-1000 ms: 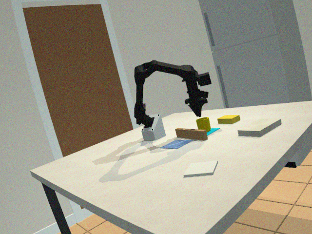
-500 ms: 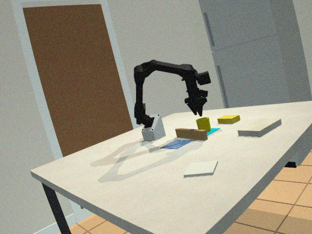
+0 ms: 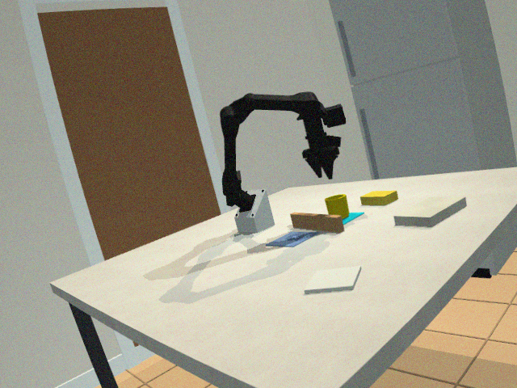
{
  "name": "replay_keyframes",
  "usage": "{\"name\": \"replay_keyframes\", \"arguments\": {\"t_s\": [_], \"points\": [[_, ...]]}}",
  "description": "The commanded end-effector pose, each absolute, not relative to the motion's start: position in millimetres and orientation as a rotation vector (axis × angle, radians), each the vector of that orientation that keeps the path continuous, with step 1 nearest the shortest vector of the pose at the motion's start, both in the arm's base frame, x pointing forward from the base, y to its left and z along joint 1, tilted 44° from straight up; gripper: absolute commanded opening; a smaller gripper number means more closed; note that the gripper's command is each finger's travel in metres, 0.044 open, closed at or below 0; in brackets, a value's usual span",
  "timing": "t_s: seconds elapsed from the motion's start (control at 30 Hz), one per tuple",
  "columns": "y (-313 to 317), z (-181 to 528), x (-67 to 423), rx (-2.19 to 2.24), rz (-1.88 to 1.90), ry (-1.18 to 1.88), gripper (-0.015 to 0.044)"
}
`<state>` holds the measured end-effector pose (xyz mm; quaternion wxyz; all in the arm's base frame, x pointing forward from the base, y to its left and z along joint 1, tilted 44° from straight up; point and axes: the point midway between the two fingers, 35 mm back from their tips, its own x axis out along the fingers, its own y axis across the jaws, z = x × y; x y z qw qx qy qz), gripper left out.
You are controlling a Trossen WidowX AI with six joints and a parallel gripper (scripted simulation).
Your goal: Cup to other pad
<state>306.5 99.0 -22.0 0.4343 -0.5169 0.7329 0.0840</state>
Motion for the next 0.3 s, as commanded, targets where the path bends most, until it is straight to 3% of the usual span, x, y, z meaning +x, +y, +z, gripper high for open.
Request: {"name": "replay_keyframes", "arguments": {"t_s": [0.0, 0.27], "points": [[110.6, -9.2, 307.9, -1.274, 0.207, 1.815, 0.044], [108.1, -12.1, 306.3, -1.285, 0.209, 1.818, 0.044]]}}
